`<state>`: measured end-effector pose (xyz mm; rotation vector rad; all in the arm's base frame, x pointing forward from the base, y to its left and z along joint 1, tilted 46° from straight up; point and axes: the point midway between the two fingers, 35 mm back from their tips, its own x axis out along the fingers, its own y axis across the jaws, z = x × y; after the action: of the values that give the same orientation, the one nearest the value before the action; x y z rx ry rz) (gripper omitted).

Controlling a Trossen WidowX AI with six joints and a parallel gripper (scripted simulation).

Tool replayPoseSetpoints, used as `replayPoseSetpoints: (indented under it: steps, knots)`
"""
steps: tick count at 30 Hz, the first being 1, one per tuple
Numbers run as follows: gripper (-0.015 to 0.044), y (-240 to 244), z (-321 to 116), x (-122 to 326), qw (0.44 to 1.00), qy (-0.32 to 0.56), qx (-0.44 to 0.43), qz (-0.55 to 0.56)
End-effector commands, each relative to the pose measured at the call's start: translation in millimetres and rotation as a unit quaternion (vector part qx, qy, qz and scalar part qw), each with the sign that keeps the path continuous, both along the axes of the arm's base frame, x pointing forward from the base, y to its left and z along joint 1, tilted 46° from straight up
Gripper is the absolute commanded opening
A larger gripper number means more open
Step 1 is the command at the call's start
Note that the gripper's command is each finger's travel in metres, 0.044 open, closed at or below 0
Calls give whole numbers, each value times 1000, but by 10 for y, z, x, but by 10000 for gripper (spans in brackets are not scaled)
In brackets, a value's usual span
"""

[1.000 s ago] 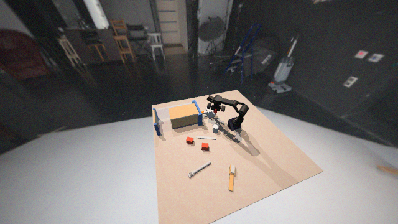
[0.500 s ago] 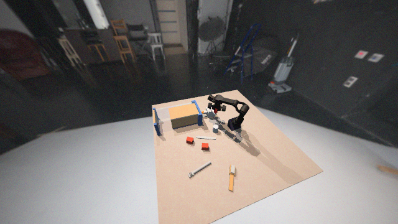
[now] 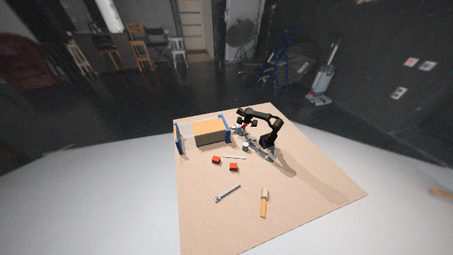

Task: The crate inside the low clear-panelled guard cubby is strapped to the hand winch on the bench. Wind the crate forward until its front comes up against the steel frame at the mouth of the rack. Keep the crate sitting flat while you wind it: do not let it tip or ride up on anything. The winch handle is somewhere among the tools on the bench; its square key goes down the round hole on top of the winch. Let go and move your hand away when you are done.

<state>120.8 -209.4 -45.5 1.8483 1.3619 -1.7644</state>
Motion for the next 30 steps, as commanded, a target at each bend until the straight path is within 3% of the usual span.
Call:
replayPoseSetpoints:
  steps: [1, 6, 11, 19, 23, 30]
  knots:
    - [440, -120, 96, -10, 1000, 0, -1, 1]
    - [440, -426, 421, -60, 1000, 0, -1, 1]
    - [440, -446, 460, -74, 1000, 0, -1, 1]
    - [440, -556, 1004, -343, 1000, 1, 0, 1]
    - [440, -625, 915, -292, 1000, -2, -1, -7]
    - [440, -1176, 516, -83, 999, -31, 25, -30]
